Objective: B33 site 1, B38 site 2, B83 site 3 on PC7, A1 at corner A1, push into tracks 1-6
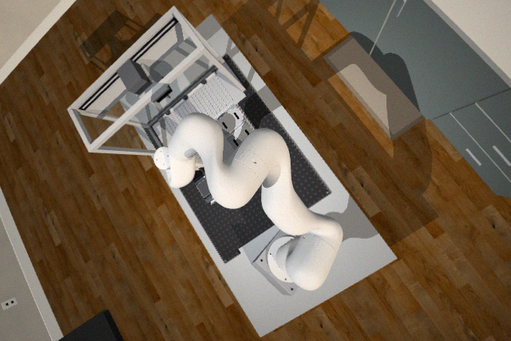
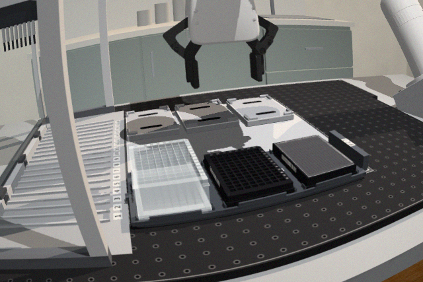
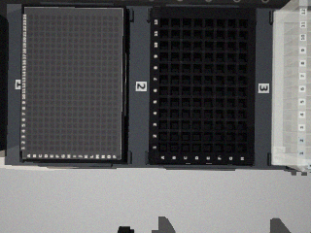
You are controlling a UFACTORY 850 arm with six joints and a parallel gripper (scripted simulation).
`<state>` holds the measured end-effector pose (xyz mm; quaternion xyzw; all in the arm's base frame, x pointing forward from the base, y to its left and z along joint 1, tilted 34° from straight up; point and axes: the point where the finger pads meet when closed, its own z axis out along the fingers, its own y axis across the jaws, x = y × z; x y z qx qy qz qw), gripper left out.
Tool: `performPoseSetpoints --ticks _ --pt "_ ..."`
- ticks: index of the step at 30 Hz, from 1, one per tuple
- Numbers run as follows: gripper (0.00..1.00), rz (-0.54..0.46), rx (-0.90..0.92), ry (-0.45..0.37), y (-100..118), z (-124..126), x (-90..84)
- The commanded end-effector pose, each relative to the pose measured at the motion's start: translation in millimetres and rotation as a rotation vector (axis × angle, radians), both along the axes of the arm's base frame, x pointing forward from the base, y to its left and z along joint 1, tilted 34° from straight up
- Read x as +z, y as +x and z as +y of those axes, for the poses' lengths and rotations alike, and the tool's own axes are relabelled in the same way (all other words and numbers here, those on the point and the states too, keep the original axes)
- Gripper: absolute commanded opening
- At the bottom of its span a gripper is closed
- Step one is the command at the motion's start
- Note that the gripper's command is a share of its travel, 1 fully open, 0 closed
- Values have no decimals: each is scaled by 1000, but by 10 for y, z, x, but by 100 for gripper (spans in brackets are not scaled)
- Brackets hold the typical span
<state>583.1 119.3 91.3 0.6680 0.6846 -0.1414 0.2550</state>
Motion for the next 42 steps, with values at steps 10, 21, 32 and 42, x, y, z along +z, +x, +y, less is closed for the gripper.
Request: performPoseSetpoints --ticks 10,21,32,42 --pt "100 -2 1 1 -1 77 25" --pt "100 -2 1 1 9 457 -217" --pt "100 -2 1 1 21 921 -512" --pt "100 -2 1 1 30 1259 -727"
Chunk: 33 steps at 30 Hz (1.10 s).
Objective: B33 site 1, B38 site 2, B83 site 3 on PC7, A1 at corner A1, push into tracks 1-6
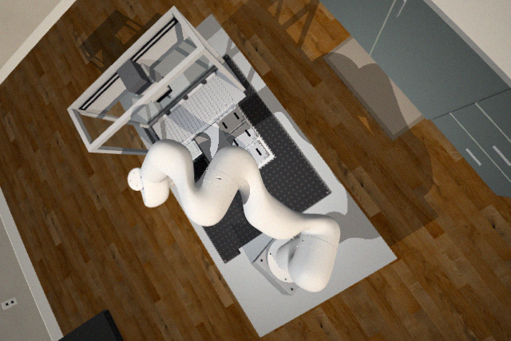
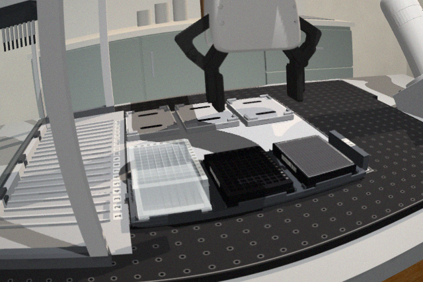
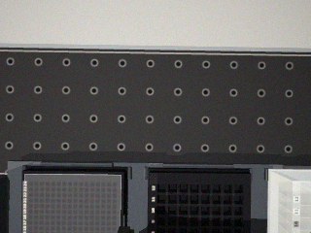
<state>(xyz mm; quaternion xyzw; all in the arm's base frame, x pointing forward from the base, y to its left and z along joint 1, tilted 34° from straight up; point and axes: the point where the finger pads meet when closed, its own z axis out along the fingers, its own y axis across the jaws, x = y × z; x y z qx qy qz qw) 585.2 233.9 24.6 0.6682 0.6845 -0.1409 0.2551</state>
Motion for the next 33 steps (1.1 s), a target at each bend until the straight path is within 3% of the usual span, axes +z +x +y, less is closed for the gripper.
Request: performPoseSetpoints --ticks 1,10,23,33 --pt "100 -1 1 1 10 154 -87" --pt "100 -1 1 1 19 534 -328" --pt "100 -1 1 1 20 545 -335" --pt "100 -1 1 1 42 474 -445"
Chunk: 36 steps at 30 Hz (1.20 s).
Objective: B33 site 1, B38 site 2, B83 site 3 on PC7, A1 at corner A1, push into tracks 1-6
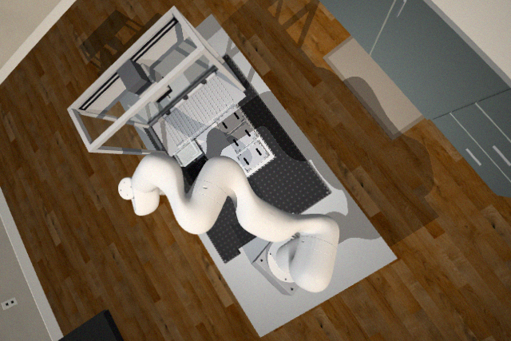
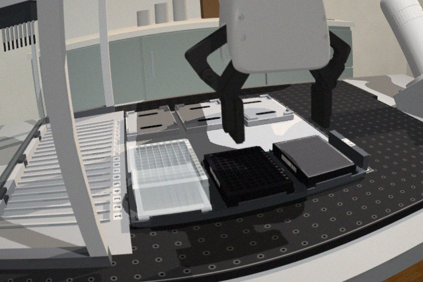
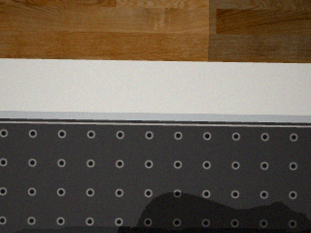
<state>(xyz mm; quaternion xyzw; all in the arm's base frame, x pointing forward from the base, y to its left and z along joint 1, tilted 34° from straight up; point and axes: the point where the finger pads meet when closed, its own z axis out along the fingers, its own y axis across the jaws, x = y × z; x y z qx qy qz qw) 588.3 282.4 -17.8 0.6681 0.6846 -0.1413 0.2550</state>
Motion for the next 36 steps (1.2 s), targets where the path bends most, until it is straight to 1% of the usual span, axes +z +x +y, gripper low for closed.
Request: performPoseSetpoints --ticks 1,36 --pt "100 -1 1 1 13 -19 -36" --pt "100 -1 1 1 96 -296 -465"
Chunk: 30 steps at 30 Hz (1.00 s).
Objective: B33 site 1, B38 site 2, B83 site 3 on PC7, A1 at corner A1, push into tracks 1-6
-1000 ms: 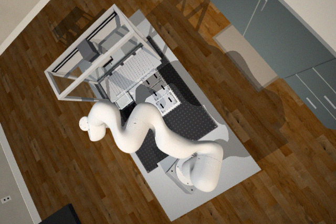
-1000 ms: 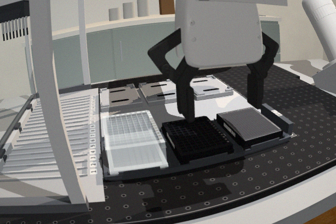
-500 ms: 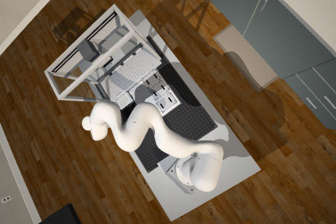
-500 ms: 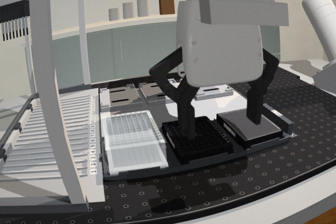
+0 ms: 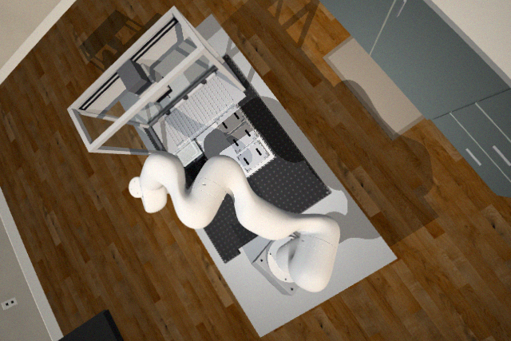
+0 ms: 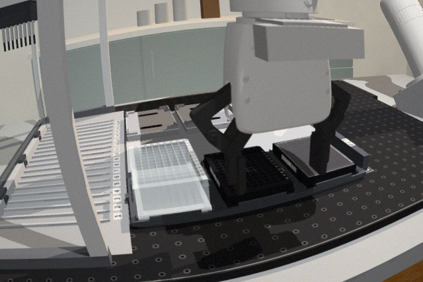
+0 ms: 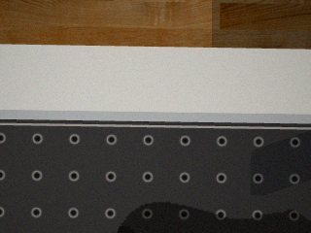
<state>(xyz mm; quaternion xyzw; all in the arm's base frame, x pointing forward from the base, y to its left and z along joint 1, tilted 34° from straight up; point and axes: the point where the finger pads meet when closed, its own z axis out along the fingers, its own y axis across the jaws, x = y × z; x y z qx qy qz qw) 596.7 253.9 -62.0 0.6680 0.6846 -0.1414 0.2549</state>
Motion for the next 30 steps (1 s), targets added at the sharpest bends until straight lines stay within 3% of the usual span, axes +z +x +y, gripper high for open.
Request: performPoseSetpoints --ticks 1,19,30 --pt "100 -2 1 1 15 -19 -36" --pt "100 -2 1 1 58 -161 -257" --pt "100 -2 1 1 59 -165 -263"
